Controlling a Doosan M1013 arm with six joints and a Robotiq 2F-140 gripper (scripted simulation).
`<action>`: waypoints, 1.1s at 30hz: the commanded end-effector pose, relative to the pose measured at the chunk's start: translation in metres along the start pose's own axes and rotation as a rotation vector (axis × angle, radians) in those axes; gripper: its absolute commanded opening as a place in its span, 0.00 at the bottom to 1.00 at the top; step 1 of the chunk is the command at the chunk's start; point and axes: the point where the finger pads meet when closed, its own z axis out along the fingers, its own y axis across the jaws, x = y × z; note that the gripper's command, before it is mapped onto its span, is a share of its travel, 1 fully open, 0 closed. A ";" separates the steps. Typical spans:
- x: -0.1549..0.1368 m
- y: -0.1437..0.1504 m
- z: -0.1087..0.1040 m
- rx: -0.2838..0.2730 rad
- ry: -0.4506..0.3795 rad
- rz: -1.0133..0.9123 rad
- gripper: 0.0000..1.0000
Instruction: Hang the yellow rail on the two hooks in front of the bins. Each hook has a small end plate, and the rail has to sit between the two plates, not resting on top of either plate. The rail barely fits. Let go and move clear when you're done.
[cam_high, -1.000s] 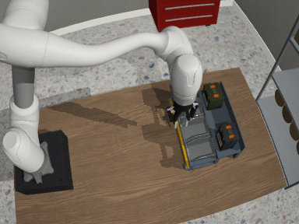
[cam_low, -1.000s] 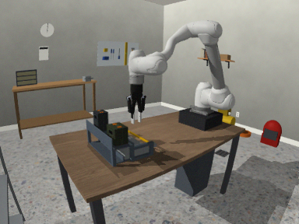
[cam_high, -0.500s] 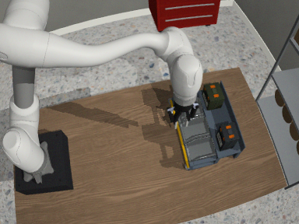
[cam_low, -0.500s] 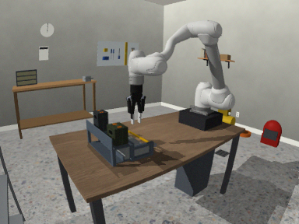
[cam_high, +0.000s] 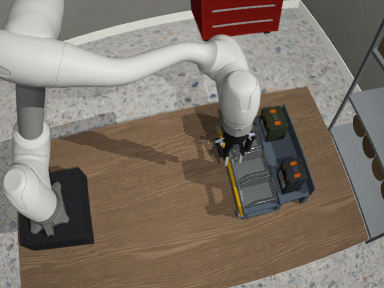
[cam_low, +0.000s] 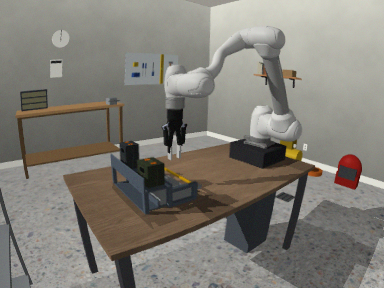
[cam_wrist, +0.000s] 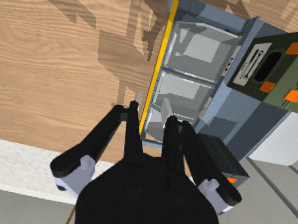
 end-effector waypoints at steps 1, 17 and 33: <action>-0.003 -0.001 0.004 -0.002 -0.003 0.000 0.37; -0.003 -0.002 0.006 -0.002 -0.003 0.000 0.37; 0.000 0.000 0.001 -0.001 0.000 0.000 0.37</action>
